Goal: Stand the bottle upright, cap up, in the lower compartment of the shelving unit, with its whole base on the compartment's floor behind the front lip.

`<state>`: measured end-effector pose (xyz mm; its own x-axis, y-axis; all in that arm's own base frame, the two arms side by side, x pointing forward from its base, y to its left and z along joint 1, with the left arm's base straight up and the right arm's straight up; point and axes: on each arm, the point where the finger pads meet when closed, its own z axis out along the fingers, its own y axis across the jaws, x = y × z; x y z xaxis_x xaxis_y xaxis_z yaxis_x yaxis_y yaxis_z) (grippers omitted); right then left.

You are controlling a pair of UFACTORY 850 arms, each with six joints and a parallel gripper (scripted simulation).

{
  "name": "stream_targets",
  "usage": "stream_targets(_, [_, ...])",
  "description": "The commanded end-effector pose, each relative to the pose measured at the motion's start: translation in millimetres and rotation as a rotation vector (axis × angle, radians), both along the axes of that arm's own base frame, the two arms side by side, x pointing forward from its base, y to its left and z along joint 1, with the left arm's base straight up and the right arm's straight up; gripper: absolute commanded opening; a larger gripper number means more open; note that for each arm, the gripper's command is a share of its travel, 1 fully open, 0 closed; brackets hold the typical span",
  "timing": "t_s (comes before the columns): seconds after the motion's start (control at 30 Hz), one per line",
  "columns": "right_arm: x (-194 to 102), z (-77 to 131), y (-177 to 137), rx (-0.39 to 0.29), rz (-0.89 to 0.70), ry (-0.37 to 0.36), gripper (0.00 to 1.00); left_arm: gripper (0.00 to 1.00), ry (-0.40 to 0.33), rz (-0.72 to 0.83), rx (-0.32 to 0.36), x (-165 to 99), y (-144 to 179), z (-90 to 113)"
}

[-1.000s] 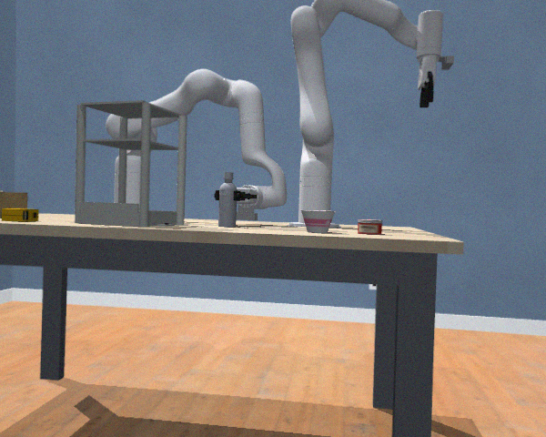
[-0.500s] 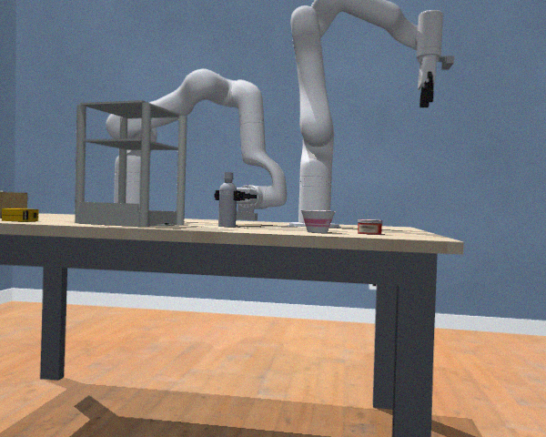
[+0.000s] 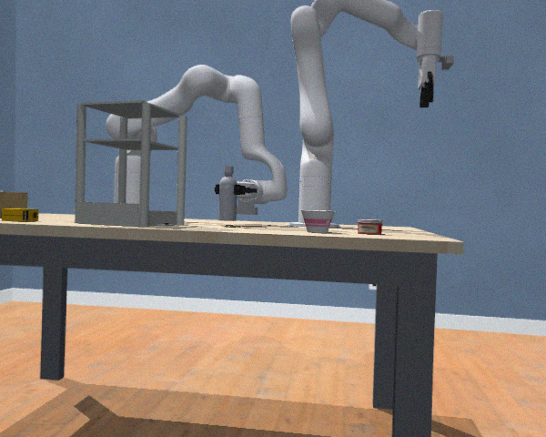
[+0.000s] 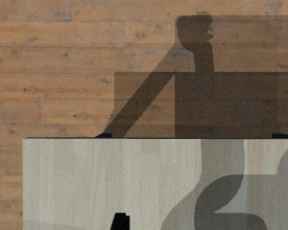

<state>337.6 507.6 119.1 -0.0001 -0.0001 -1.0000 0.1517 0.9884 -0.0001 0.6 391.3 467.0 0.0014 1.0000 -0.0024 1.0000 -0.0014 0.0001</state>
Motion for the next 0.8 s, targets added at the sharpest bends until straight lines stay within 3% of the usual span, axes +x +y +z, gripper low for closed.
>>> stream_targets(0.0, [0.1, 16.6, 0.5, 0.002, 0.000, -0.001, 0.00, 1.00, 0.000, 0.000, 0.002, 0.0, 0.5, 1.0])
stream_targets(0.4, [0.1, 37.9, 0.5, 0.002, 0.000, -0.001, 0.00, 1.00, 0.000, 0.000, 0.002, 0.0, 0.5, 1.0])
stream_targets(0.77, [0.0, 40.0, 0.5, 0.002, 0.000, -0.001, 0.00, 1.00, 0.000, 0.000, 0.002, 0.0, 0.5, 1.0])
